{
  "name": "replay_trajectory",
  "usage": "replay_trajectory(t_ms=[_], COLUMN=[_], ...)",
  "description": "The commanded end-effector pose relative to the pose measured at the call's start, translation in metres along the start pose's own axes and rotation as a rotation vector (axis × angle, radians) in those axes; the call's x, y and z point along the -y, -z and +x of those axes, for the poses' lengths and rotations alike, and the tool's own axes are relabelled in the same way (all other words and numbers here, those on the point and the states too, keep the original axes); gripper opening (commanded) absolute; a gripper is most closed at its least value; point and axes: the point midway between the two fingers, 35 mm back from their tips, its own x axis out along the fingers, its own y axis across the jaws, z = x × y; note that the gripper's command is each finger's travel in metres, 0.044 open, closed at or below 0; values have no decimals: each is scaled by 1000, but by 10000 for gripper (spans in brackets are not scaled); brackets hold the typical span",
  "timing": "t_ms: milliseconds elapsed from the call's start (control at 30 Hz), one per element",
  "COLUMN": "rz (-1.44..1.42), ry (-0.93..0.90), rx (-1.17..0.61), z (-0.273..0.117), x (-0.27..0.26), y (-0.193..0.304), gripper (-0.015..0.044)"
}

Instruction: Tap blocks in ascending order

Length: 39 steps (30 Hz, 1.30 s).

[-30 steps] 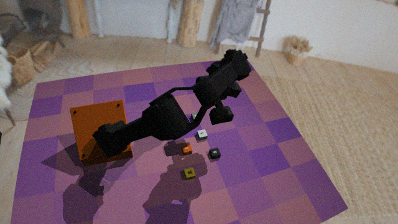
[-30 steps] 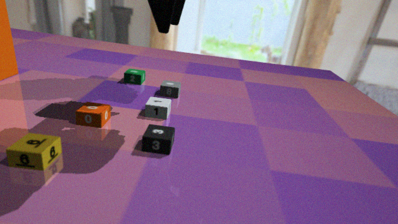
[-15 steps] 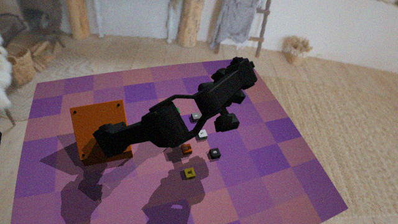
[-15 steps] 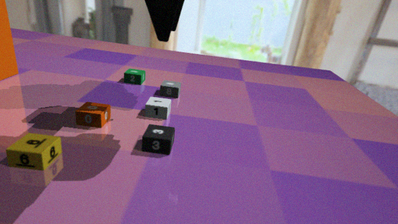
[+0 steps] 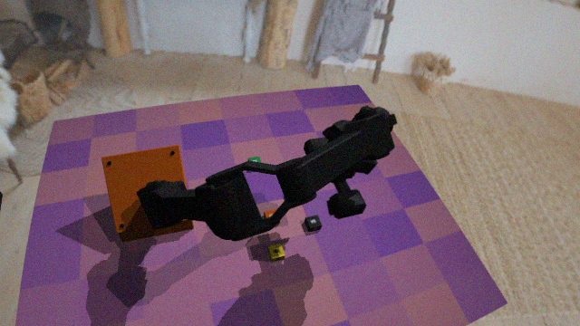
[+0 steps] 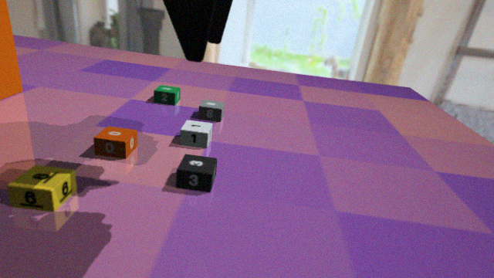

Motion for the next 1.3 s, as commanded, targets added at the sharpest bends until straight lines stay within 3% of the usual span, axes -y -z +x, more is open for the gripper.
replay_trajectory(t_ms=[0, 300, 600, 700, 933, 1167, 1267], rz=[-5, -5, -10, -9, -8, -8, -8], ry=[3, 2, -3, 1, 3, 4, 4], rx=[0, 0, -6, -5, -3, -4, -4], z=[0, 0, -1, 0, 79, 81, 81], x=[0, 0, -36, -38, -37, -37, -37], y=[0, 2, 90, 97, 97, 98, 98], gripper=[400, 400, 400, 400, 216, 32, 20])
